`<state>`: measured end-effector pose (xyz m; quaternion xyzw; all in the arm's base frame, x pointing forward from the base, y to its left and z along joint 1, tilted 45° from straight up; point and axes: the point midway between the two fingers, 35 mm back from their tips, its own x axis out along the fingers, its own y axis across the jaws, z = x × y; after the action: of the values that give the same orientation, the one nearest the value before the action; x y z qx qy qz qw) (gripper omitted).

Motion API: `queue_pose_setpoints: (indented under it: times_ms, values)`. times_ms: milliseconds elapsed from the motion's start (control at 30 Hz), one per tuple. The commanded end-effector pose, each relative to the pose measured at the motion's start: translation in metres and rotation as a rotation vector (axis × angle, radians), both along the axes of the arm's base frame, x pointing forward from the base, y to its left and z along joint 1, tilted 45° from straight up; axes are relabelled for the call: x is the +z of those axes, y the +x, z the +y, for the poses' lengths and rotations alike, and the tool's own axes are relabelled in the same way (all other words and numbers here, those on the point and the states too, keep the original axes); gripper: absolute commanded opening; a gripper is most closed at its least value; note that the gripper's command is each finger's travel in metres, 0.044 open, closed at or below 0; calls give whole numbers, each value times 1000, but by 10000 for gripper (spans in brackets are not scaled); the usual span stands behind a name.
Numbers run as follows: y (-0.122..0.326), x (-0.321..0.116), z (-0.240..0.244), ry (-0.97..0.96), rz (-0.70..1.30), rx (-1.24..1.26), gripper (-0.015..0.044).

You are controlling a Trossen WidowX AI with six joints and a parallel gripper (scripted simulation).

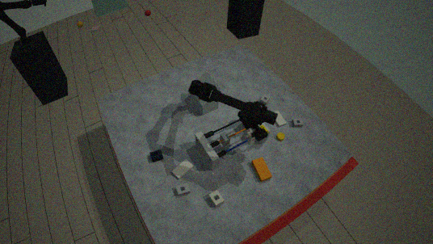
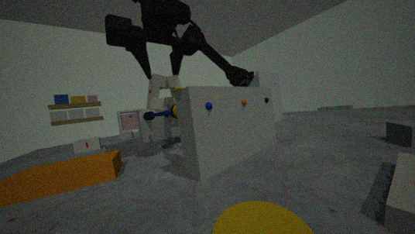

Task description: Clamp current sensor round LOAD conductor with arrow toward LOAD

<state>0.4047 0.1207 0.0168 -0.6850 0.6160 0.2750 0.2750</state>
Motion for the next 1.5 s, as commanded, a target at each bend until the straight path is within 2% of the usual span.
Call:
queue_pose_setpoints:
  times_ms: [0,767,1467]
  values:
    - [1,-5,-5,-5,4,4,0]
    - [3,-31,-32,-7,4,4,0]
    - [3,-29,-29,-3,2,0,0]
